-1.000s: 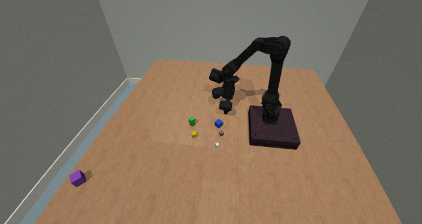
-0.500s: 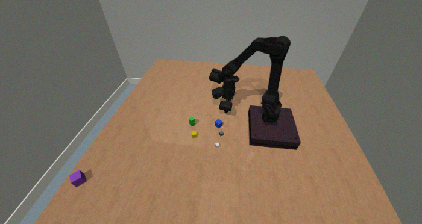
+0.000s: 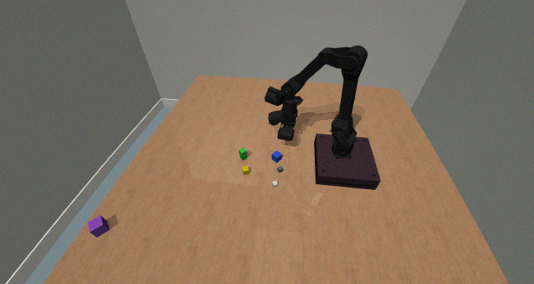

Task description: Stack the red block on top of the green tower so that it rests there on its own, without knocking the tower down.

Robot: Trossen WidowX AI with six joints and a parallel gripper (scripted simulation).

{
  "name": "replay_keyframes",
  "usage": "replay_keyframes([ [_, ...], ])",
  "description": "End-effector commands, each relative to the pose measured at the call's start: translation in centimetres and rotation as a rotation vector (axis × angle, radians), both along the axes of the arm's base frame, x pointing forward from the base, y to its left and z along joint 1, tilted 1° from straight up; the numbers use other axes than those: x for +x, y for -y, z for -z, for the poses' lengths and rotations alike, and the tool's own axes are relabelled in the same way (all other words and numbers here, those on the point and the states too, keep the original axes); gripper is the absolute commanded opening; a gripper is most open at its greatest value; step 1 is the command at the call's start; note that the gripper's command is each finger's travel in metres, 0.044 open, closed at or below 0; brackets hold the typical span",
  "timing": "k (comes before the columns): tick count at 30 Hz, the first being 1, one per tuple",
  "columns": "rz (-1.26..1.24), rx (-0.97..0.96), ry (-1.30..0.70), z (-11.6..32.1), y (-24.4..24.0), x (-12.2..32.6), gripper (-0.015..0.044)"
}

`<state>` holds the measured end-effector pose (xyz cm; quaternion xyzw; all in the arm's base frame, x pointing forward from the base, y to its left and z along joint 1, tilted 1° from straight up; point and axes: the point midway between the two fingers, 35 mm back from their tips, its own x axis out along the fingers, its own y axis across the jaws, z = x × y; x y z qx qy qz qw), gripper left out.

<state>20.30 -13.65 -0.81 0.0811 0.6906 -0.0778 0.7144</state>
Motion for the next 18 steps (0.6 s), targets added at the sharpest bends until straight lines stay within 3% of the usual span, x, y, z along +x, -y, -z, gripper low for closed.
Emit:
replay_keyframes([
  [1,-0.003,-0.003,-0.004,0.0,0.1,-0.1,0.0039],
  [3,-0.003,-0.003,-0.004,-0.3,0.1,-0.1,0.0],
  [18,-0.003,-0.003,-0.004,-7.9,0.0,-0.2,0.0],
])
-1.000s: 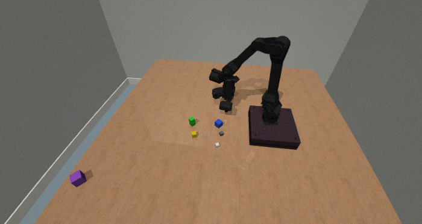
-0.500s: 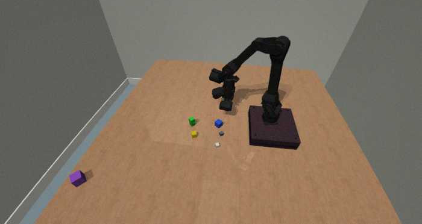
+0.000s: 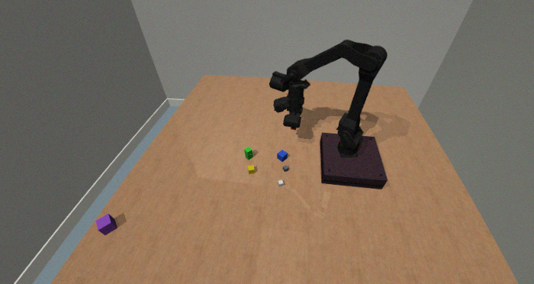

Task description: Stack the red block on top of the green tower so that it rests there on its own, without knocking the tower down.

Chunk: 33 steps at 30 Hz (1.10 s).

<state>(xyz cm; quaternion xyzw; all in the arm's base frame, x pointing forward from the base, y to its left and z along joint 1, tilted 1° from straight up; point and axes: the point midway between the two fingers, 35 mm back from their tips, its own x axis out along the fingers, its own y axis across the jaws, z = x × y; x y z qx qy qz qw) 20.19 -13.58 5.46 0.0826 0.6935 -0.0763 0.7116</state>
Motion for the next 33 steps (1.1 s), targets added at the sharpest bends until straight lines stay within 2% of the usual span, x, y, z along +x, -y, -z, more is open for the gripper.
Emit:
replay_keyframes([
  [1,-0.003,-0.008,0.004,-2.2,0.1,-0.1,0.0],
  [8,-0.003,-0.008,0.004,-5.4,0.1,-0.2,0.0],
  [18,-0.004,-0.008,0.004,-5.6,0.0,0.3,0.0],
  [33,-0.01,-0.003,0.009,-6.7,-2.4,7.9,0.0],
])
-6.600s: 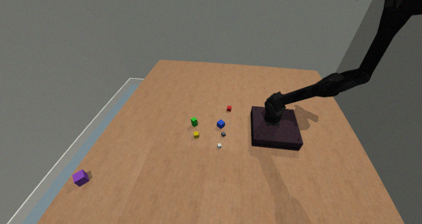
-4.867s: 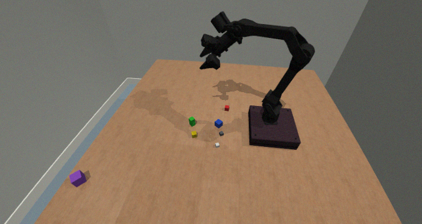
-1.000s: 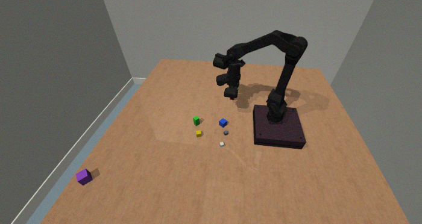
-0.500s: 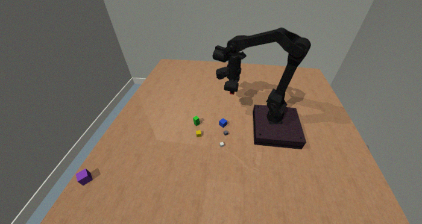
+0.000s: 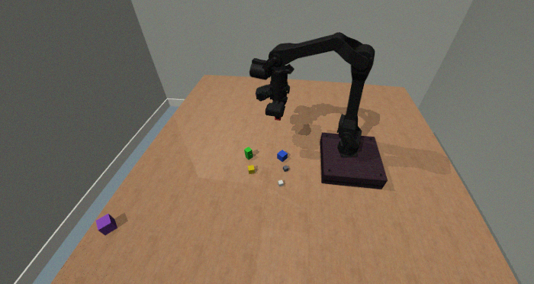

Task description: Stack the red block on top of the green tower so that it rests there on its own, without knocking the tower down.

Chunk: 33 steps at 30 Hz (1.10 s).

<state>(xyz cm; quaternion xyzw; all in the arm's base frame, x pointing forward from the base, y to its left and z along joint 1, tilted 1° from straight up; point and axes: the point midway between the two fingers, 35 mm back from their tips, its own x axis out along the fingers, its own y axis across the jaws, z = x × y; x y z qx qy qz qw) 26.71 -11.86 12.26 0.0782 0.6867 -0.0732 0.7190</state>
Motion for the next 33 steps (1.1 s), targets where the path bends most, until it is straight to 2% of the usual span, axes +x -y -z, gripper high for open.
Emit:
replay_keyframes([
  [1,0.0,0.001,-0.01,0.0,-1.0,1.9,0.0],
  [22,0.006,0.007,-0.001,0.3,-9.0,11.5,0.0],
  [28,0.007,0.007,0.0,0.7,-9.5,12.1,0.0],
  [33,0.007,0.006,0.0,3.2,-9.2,12.3,0.0],
])
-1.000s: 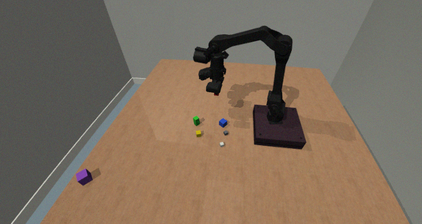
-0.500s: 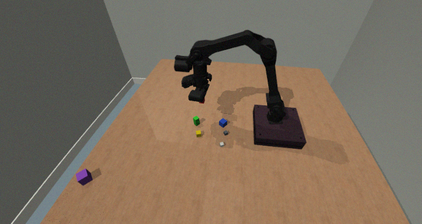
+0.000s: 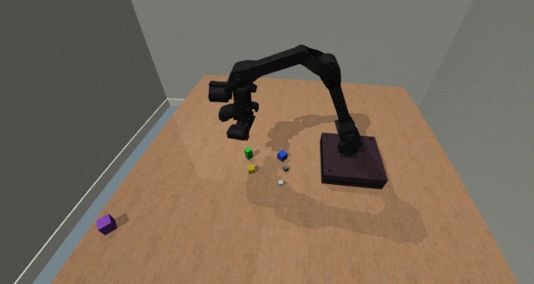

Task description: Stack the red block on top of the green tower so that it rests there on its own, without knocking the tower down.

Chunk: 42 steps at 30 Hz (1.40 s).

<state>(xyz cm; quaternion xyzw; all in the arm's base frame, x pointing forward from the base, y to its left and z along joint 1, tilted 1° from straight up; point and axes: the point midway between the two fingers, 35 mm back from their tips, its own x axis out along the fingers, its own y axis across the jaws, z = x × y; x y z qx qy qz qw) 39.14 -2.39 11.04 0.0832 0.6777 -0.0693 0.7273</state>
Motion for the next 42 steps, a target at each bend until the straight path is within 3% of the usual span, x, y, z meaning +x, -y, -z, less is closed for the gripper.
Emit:
replay_keyframes([
  [1,0.006,-0.004,-0.026,2.5,0.3,-0.1,0.0],
  [16,0.006,-0.003,-0.026,6.3,0.3,0.0,0.0],
  [42,0.006,-0.003,-0.026,6.4,0.3,0.0,0.0],
])
